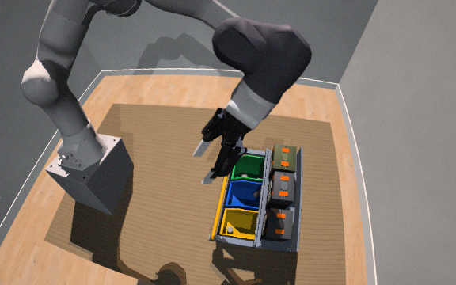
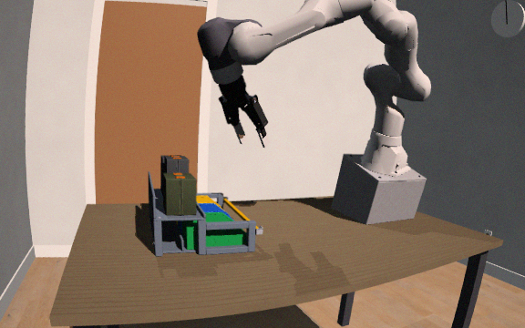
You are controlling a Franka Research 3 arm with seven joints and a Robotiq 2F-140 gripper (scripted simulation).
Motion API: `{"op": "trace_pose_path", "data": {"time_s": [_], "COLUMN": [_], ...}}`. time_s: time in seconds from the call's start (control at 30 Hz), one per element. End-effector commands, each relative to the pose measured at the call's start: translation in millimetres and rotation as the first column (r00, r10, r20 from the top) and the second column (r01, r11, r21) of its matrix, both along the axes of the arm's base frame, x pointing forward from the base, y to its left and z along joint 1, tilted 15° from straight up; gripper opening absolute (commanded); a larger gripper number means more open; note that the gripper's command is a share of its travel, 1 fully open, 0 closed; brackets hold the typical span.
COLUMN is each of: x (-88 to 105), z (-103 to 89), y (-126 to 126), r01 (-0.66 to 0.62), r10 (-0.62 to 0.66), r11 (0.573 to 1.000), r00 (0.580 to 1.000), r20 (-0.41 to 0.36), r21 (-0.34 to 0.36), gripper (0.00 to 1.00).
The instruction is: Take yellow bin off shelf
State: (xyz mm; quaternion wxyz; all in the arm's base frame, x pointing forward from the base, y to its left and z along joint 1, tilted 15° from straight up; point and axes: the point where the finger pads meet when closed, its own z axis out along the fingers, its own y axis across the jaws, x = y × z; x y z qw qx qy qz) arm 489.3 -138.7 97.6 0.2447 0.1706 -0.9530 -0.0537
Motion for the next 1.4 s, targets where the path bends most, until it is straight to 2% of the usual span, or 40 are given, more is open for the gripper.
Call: {"op": "trace_pose_path", "data": {"time_s": [0.0, 0.07, 0.2, 0.6, 0.67, 0.77, 1.17, 1.2, 1.33, 1.37], "x": [6.0, 1.5, -0.4, -0.4, -4.5, -3.2, -3.2, -7.5, -4.5, -4.5], "z": [-2.1, 0.0, 2.4, 2.4, 4.0, 5.1, 5.1, 5.4, 6.8, 6.8], "y": [0.9, 1.1, 1.7, 1.7, 2.7, 1.0, 1.0, 3.4, 0.1, 0.1], "r01": [0.015, 0.033, 0.159, 0.159, 0.204, 0.288, 0.288, 0.299, 0.395, 0.395], "r10": [-0.015, -0.033, -0.164, -0.164, -0.216, -0.31, -0.31, -0.329, -0.442, -0.442], "r11": [1.0, 0.999, 0.986, 0.986, 0.976, 0.951, 0.951, 0.944, 0.896, 0.896], "r00": [1.0, 0.998, 0.965, 0.965, 0.941, 0.878, 0.878, 0.864, 0.742, 0.742], "r20": [0.021, 0.046, 0.203, 0.203, 0.259, 0.365, 0.365, 0.381, 0.504, 0.504], "r21": [-0.011, 0.004, 0.041, 0.041, 0.073, 0.116, 0.116, 0.137, 0.205, 0.205], "gripper": [0.57, 0.57, 0.57, 0.57, 0.57, 0.57, 0.57, 0.57, 0.57, 0.57]}}
